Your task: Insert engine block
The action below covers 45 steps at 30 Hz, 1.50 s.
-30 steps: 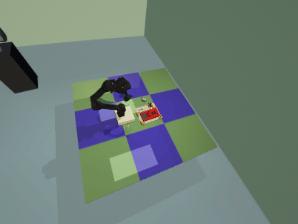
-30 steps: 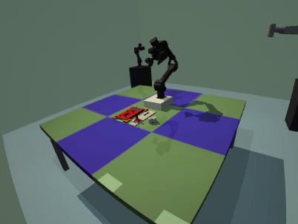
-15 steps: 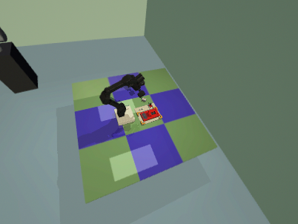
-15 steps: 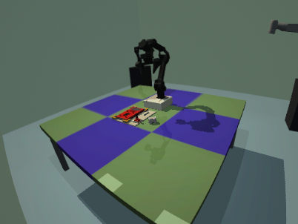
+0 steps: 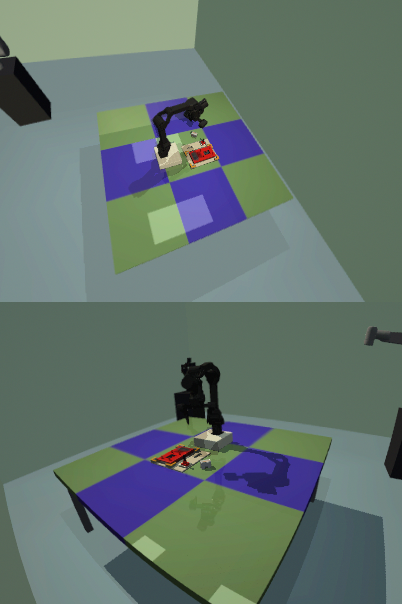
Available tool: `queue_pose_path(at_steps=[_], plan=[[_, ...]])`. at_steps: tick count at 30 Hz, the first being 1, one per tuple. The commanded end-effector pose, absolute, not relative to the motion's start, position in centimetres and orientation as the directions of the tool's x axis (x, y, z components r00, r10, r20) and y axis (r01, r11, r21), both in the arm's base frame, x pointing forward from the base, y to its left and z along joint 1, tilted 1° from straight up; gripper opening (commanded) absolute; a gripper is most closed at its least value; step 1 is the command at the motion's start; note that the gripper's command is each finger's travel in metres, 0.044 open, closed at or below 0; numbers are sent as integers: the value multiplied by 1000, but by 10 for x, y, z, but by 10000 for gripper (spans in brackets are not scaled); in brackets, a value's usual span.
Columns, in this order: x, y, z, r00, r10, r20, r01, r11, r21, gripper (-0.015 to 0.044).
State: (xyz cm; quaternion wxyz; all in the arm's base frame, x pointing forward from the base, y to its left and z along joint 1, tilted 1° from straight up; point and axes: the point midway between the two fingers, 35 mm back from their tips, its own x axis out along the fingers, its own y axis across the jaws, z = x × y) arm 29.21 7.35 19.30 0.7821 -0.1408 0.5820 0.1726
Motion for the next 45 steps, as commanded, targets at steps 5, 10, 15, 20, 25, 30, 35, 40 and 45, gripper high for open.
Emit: queue_pose_path(at_steps=[5, 10, 15, 20, 25, 30, 35, 40, 45], plan=[[322, 100, 133, 131, 41, -991, -614, 788, -48, 440], [325, 113, 99, 65, 4, -998, -692, 721, -43, 440], [331, 120, 88, 47, -7, -999, -711, 702, -38, 440], [334, 121, 64, 47, -7, -999, -711, 702, -38, 440], [333, 121, 53, 47, -7, -999, -711, 702, -38, 440], [333, 121, 39, 47, -7, -999, -711, 702, -38, 440], [333, 121, 37, 47, -7, -999, -711, 702, -38, 440], [333, 121, 29, 46, -6, -999, -710, 703, -37, 440], [333, 121, 21, 46, -6, -999, -710, 704, -37, 440]])
